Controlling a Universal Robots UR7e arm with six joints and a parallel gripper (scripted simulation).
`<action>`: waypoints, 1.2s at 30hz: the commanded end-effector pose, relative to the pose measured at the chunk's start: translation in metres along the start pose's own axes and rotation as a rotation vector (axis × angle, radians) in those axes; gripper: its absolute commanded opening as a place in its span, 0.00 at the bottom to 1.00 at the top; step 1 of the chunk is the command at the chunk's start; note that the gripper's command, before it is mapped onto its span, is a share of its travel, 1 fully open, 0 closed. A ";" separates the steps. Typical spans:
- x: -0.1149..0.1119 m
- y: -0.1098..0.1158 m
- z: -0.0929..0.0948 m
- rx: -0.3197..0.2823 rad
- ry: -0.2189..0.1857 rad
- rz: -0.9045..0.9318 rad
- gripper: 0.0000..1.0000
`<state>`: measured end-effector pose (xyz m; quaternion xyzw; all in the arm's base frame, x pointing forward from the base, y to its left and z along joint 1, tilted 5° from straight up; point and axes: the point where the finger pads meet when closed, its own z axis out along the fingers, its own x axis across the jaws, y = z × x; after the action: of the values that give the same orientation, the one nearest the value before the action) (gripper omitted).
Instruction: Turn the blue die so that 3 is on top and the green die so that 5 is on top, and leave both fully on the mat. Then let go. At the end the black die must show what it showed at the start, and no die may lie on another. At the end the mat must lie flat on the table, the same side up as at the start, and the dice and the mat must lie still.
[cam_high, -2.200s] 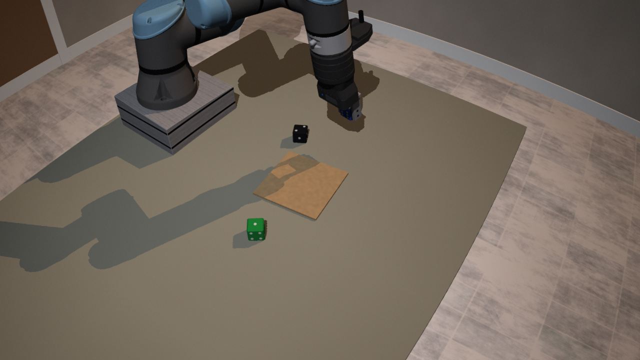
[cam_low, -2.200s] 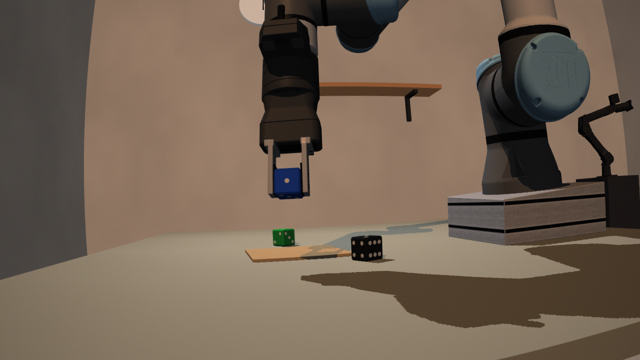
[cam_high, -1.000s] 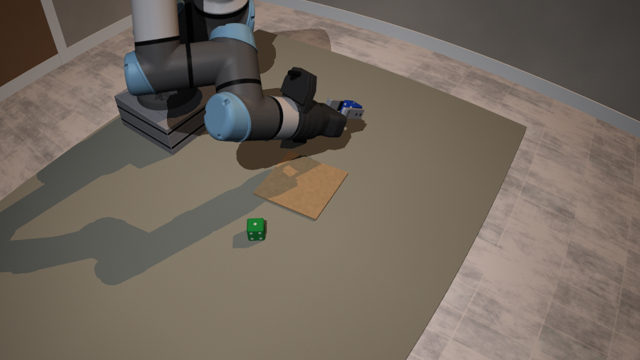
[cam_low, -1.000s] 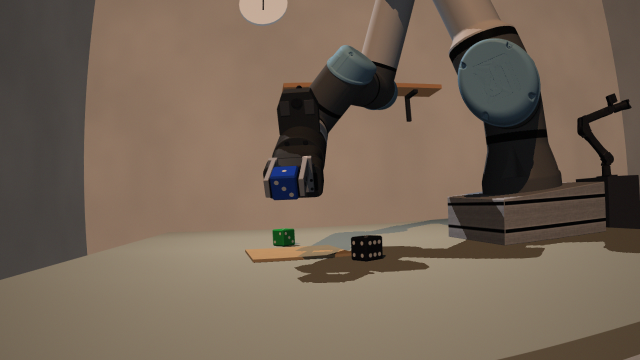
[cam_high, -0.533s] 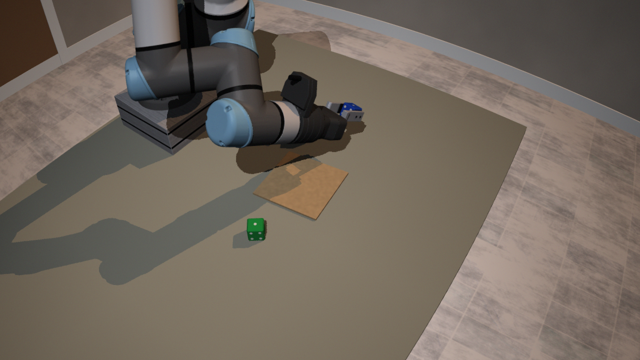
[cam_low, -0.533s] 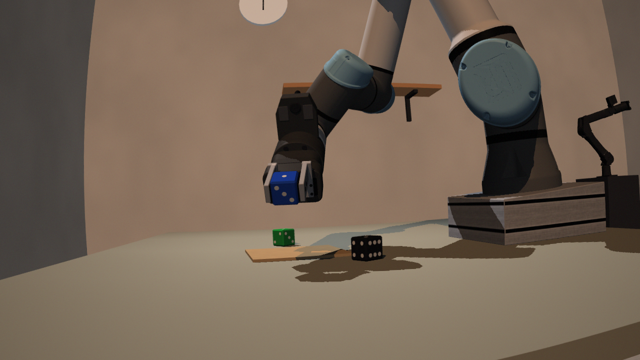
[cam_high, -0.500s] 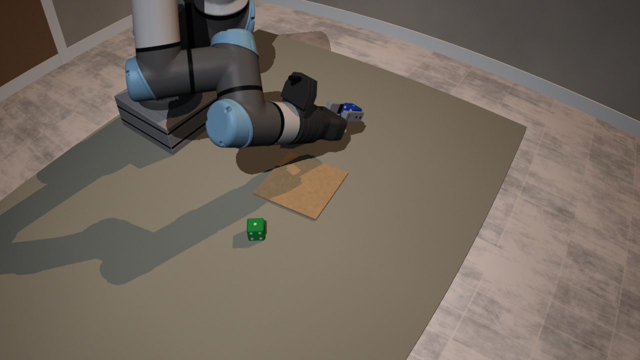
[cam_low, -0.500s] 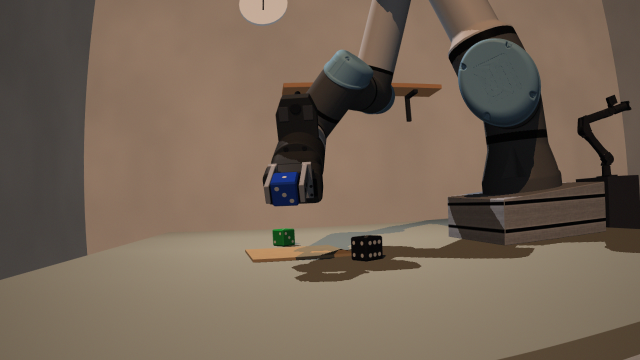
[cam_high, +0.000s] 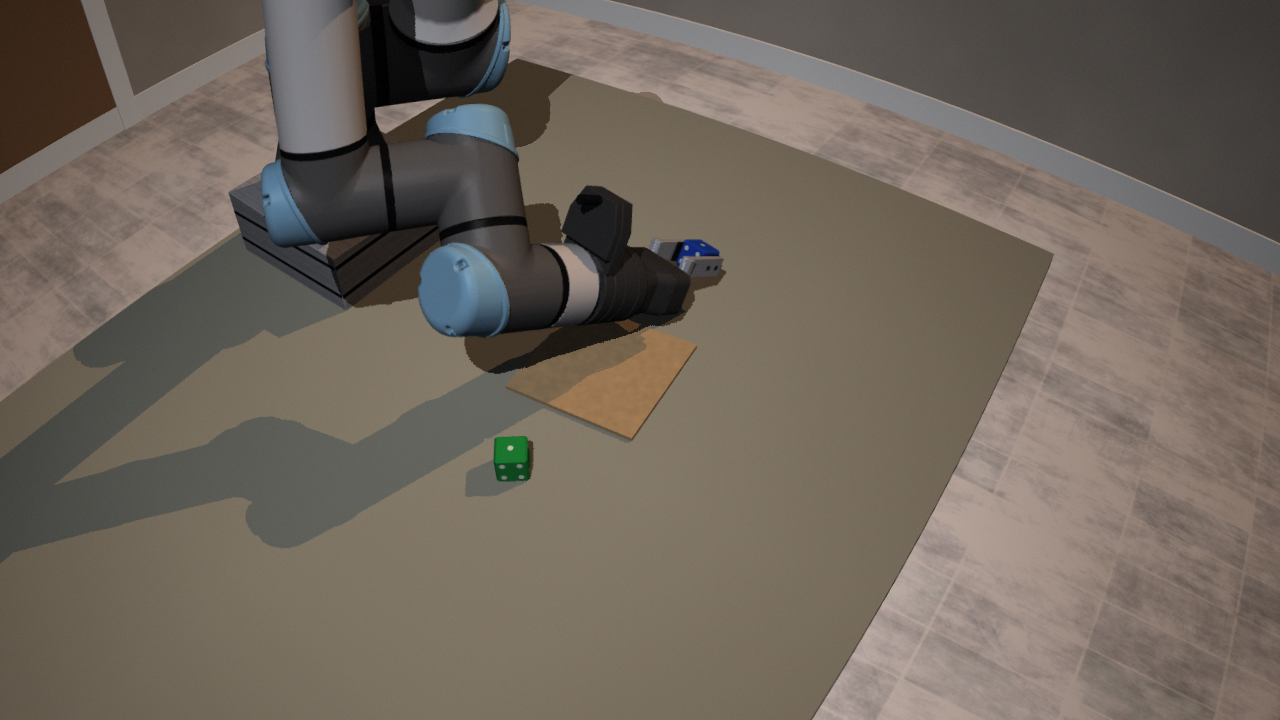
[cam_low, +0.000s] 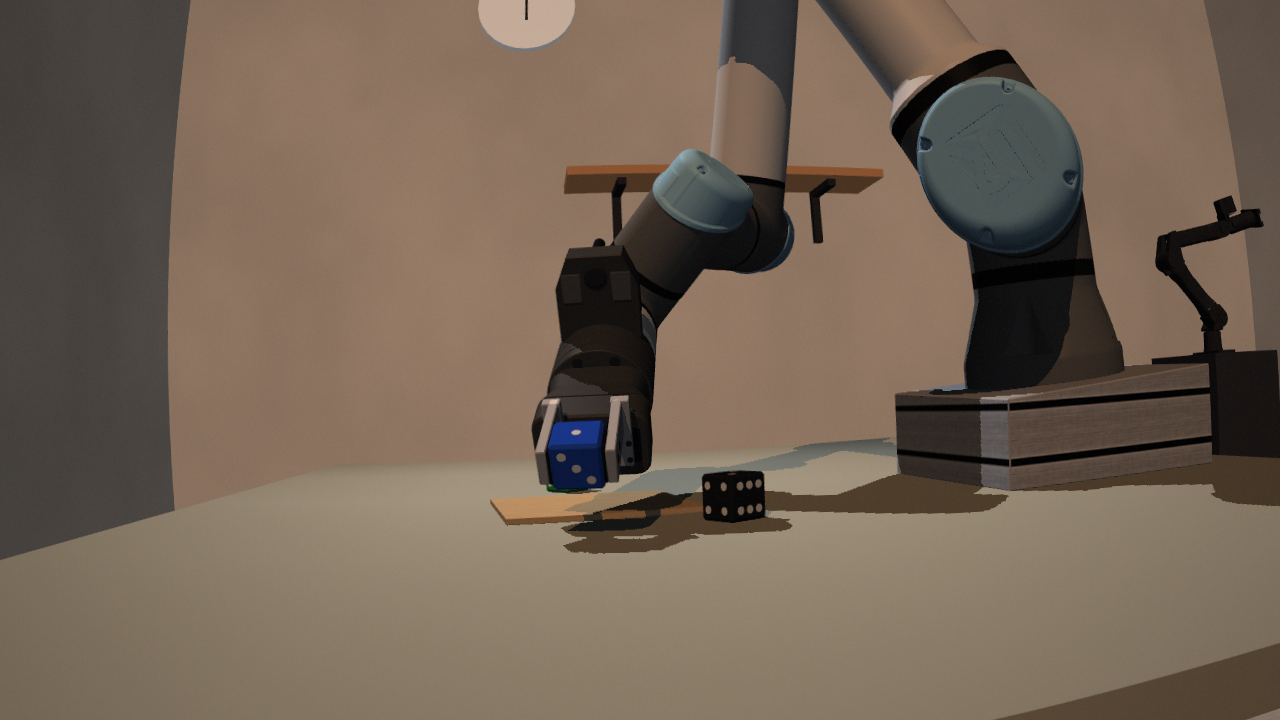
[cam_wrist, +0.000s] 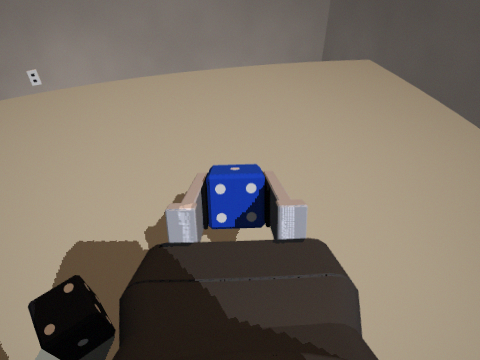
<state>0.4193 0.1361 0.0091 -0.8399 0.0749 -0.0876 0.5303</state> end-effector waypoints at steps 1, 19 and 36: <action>0.000 0.006 0.003 0.000 0.001 -0.002 0.57; 0.000 0.014 0.007 0.000 0.001 -0.002 0.57; 0.000 0.014 0.007 0.000 0.001 -0.002 0.57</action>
<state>0.4200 0.1366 -0.0070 -0.8400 0.0747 -0.0880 0.5301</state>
